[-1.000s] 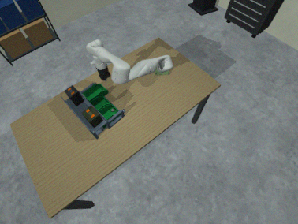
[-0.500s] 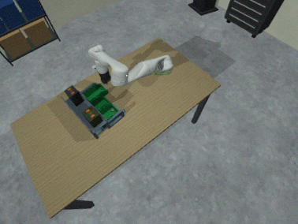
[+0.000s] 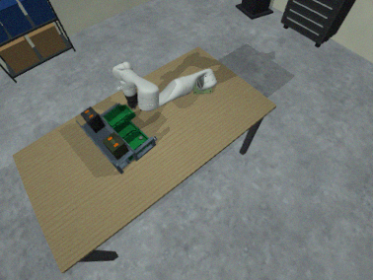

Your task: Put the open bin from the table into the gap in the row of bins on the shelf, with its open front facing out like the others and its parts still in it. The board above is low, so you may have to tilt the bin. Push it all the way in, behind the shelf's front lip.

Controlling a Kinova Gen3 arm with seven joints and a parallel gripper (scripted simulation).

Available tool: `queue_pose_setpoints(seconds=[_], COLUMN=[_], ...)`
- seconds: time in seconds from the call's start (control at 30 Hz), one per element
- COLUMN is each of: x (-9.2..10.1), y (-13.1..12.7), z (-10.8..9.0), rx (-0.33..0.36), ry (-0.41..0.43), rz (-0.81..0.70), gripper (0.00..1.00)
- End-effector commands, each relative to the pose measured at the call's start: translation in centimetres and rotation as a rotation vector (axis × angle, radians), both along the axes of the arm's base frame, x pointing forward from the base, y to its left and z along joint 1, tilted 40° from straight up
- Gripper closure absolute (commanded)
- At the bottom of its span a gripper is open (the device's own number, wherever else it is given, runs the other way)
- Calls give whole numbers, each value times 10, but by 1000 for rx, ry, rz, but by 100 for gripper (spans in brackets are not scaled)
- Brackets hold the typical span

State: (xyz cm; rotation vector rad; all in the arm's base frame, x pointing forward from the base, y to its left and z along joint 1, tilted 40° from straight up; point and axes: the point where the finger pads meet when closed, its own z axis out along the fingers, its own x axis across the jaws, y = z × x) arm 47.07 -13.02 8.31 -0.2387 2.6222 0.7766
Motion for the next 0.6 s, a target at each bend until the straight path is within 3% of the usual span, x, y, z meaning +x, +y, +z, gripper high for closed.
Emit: queue_pose_setpoints(seconds=[0.0, 0.57], x=[2, 4], y=[4, 7], z=[-6, -9], rx=[-2, -4], ry=[-1, -5], rz=[5, 10], gripper=[100, 100])
